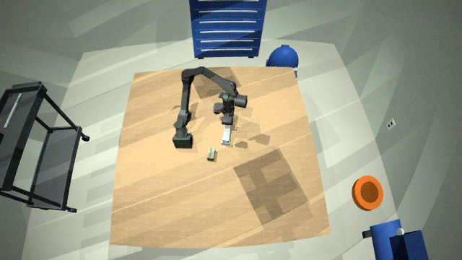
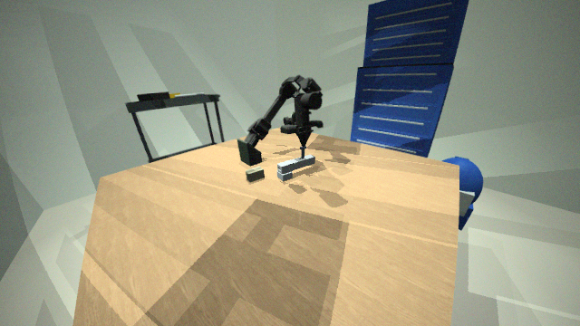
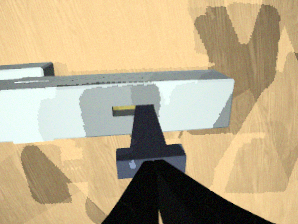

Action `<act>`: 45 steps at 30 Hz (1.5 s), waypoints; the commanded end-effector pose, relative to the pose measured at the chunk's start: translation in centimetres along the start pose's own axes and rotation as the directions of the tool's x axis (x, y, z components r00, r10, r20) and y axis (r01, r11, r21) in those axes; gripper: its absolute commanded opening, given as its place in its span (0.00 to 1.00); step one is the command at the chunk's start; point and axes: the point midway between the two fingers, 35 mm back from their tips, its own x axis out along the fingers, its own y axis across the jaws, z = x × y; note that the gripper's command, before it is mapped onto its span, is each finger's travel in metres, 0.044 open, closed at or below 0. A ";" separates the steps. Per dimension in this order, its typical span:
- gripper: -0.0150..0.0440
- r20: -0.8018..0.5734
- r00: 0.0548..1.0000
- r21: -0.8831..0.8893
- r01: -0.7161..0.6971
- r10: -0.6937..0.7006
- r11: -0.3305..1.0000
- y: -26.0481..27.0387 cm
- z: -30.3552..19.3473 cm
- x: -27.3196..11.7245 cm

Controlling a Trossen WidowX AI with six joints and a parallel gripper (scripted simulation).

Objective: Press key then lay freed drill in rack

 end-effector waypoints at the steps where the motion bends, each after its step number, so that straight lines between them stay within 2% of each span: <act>1: 0.25 0.067 0.998 0.007 0.012 -0.012 1.000 -0.2 1.0 2.1; 26: 0.25 0.067 0.998 0.007 0.012 -0.013 1.000 -0.4 1.1 3.1; 30: 0.43 0.066 0.998 0.007 0.008 -0.009 1.000 -0.3 0.6 1.3; 36: 0.70 0.068 0.998 0.008 0.009 -0.009 1.000 0.0 -0.2 -4.5; 40: 0.88 0.052 0.999 0.002 0.011 -0.011 1.000 0.0 -0.3 -4.0; 43: 1.00 0.049 0.999 -0.173 0.017 -0.008 0.985 0.7 -0.5 -3.8; 45: 1.00 0.045 0.999 -0.356 0.021 -0.005 0.934 1.4 -0.8 -3.5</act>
